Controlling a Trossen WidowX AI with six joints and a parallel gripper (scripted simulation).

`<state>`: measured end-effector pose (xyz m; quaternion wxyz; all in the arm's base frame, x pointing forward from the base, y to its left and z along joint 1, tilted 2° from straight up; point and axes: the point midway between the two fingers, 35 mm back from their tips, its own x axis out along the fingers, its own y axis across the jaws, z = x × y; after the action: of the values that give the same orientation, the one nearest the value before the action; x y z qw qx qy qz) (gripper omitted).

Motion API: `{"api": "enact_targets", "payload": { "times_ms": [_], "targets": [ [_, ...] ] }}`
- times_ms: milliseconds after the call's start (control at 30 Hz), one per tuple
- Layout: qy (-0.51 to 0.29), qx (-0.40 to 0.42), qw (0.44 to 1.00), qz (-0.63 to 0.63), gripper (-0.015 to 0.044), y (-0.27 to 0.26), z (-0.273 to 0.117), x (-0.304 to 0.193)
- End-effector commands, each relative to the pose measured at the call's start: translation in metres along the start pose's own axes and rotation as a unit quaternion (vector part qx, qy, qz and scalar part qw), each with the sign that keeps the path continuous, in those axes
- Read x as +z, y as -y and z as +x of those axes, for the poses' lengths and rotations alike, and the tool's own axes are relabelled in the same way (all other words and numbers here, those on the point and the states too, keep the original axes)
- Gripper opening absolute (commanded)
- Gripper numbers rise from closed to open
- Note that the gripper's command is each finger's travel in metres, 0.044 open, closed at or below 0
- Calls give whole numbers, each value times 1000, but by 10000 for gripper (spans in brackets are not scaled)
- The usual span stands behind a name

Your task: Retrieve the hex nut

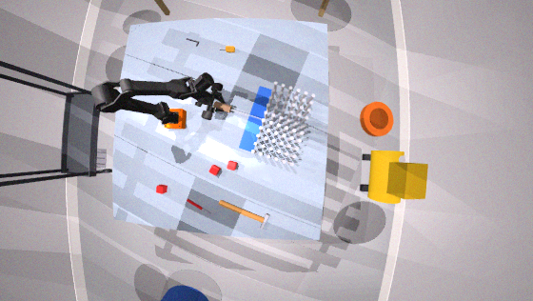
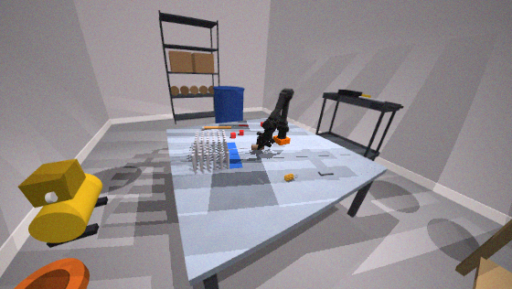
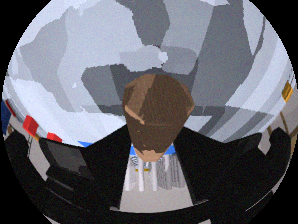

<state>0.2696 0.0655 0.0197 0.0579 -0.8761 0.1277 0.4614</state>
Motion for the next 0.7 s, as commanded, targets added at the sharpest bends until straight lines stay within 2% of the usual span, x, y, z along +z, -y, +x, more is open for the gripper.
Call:
{"api": "enact_targets", "payload": {
  "times_ms": [0, 667],
  "targets": [
    [-5, -4, 1000, 1, 0, 3, 1, -7],
    [-6, -4, 1000, 1, 0, 3, 9, -23]
  ]
}}
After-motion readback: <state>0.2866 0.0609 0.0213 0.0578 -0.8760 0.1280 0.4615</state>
